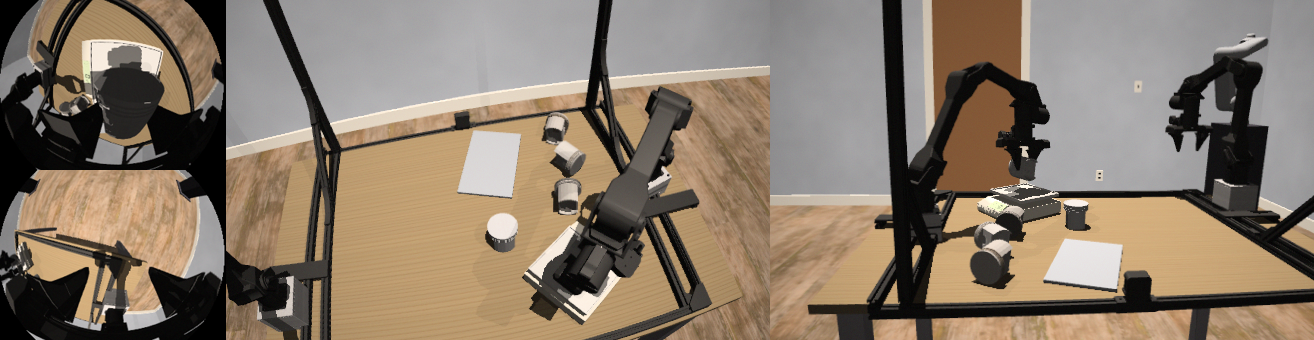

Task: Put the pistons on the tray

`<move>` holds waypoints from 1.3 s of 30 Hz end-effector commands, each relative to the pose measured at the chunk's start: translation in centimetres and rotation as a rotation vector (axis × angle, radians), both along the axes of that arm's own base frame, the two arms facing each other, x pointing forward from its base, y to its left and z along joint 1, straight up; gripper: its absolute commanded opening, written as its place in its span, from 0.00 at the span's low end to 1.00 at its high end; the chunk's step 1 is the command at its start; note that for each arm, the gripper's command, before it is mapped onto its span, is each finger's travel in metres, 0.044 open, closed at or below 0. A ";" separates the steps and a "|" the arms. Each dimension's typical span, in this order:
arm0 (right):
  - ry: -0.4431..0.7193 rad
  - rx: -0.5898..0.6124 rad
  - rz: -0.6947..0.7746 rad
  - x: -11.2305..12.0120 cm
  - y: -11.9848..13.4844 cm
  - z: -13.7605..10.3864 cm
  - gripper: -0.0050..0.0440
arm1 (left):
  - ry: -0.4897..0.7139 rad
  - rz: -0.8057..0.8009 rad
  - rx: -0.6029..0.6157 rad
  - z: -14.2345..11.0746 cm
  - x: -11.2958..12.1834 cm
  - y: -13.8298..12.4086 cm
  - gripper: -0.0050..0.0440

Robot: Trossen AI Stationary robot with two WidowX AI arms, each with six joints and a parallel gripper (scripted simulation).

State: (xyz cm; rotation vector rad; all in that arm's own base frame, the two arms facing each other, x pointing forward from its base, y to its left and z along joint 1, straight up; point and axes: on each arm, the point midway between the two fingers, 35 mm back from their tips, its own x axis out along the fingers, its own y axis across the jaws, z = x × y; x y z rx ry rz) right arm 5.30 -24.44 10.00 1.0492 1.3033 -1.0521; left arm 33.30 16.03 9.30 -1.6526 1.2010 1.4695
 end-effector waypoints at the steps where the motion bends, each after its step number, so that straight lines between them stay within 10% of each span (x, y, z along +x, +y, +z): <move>1: -0.002 0.001 0.001 0.0 0.0 0.0 1.00 | -0.006 0.002 -0.004 -0.4 -0.1 -0.3 0.43; 30: -0.002 0.001 0.001 0.0 0.0 0.0 1.00 | -0.006 0.002 -0.004 -3.8 -0.1 -1.0 0.43; 31: -0.002 0.001 0.001 0.0 0.0 0.0 1.00 | -0.006 0.002 -0.004 -3.8 -0.1 -1.0 0.87; 39: -0.002 0.001 0.001 0.0 0.0 0.0 1.00 | -0.006 0.002 -0.004 -3.8 -0.1 -1.0 0.87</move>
